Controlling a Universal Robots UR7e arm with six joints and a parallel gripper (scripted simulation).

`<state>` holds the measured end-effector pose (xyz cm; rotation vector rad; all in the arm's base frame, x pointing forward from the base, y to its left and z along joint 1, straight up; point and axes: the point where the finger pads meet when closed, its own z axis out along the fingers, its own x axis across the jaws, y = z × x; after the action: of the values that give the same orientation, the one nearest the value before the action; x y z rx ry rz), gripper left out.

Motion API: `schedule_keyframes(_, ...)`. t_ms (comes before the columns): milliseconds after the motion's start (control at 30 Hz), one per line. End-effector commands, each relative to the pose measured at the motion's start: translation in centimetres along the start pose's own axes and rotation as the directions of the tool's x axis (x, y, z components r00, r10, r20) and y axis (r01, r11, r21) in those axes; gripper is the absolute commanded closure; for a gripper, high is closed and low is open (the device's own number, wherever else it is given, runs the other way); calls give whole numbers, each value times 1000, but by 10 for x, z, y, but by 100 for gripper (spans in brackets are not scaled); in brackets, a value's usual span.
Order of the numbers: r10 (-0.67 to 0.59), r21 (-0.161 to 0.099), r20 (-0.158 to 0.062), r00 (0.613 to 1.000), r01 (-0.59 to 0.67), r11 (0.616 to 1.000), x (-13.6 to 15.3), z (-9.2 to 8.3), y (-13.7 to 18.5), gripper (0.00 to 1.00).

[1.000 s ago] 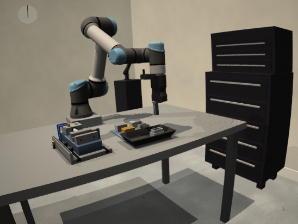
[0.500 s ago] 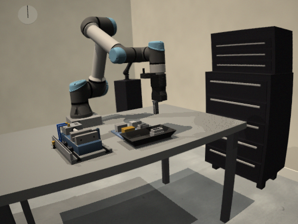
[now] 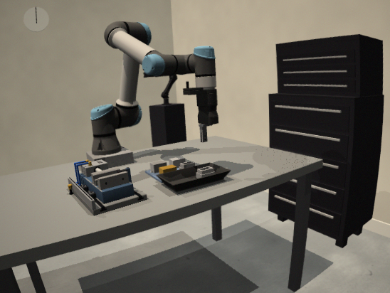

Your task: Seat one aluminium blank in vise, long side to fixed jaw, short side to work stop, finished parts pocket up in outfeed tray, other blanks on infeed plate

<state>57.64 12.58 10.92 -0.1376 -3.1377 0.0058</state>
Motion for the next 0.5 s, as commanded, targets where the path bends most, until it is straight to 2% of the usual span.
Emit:
schedule_keyframes(0,0,0,2,1000,0,1000,0,-15,0,100)
schedule_keyframes(233,0,0,2,1000,0,1000,0,-29,0,100)
schedule_keyframes(467,0,0,2,1000,0,1000,0,-33,0,100)
